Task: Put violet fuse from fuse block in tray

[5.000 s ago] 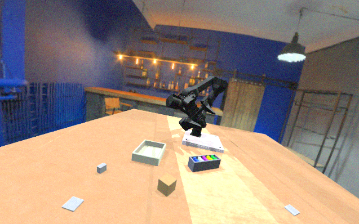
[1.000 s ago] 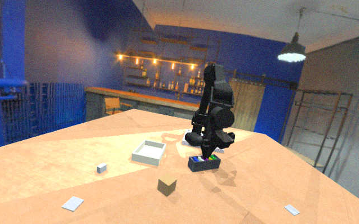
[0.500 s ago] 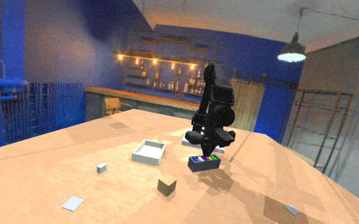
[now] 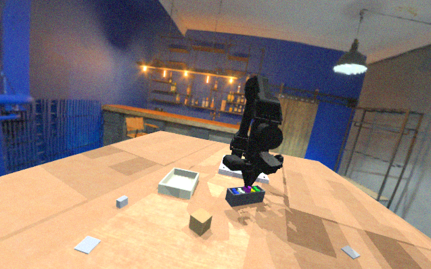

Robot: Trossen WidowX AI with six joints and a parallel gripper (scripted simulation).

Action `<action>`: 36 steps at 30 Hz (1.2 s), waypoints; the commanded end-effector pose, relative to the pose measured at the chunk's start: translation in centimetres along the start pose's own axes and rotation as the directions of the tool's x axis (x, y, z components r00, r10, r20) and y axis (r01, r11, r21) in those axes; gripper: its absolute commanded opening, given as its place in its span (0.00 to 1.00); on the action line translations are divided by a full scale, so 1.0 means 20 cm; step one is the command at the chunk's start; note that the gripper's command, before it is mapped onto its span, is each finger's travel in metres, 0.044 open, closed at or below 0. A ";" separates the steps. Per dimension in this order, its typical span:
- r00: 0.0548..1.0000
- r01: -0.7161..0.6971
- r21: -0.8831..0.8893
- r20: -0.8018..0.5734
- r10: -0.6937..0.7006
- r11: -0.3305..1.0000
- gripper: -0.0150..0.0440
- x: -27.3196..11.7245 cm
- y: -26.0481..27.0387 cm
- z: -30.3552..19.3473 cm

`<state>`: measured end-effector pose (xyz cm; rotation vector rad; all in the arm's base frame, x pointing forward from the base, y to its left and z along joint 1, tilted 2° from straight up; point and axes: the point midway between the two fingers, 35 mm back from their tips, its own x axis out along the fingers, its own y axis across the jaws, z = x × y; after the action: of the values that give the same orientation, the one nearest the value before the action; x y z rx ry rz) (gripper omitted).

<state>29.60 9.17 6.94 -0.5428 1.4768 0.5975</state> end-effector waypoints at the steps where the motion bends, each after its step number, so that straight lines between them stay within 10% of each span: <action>1: 1.000 0.005 0.000 0.007 -0.005 1.000 0.25 -0.02 0.00 0.00; 36: 1.000 0.006 0.002 0.006 -0.006 1.000 0.25 -0.11 0.00 0.00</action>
<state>29.55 9.12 8.72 -0.5418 1.4773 0.5965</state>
